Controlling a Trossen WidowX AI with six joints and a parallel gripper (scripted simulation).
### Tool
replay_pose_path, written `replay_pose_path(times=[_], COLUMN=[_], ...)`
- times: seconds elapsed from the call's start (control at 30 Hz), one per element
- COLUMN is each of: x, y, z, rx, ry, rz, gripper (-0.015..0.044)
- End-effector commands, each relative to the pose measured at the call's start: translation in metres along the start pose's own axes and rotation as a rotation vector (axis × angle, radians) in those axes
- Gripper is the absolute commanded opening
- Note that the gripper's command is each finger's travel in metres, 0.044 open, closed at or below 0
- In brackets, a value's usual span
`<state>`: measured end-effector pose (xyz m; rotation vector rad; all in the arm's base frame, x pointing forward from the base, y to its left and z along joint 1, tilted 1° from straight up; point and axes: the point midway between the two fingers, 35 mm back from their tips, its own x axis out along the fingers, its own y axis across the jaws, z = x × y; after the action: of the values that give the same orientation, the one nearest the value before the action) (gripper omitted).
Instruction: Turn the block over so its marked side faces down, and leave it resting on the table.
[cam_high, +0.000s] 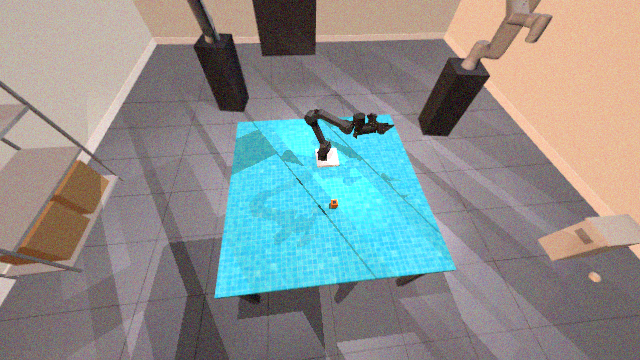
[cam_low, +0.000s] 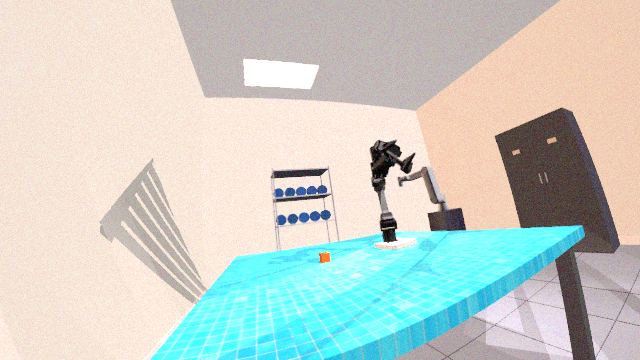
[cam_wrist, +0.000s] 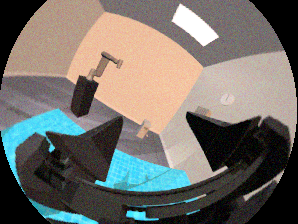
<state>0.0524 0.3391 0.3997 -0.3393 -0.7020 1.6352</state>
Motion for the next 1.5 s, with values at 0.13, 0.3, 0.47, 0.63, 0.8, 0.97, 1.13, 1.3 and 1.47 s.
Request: replay_pose_path(times=[0.13, 0.3, 0.47, 0.63, 0.8, 0.97, 1.13, 1.3, 1.47], x=[-0.021, -0.059, -0.112, -0.172, -0.23, -0.288, -0.342, -0.351, -0.35], y=[-0.067, -0.094, -0.11, -0.113, -0.107, -0.095, -0.08, -0.079, -0.079], z=[-0.125, -0.191, -0.248, -0.29, -0.315, -0.327, -0.328, -0.329, -0.329], rx=[0.311, 0.518, 0.73, 0.943, 1.135, 1.329, 1.519, 1.553, 1.553], ry=[0.462, 0.705, 0.936, 1.167, 1.368, 1.563, 1.749, 1.782, 1.782], rz=[-0.179, -0.303, -0.443, -0.581, -0.708, -0.831, -0.942, -0.96, -0.96], gripper=[0.044, 0.044, 0.044, 0.044, 0.044, 0.044, 0.044, 0.044, 0.044])
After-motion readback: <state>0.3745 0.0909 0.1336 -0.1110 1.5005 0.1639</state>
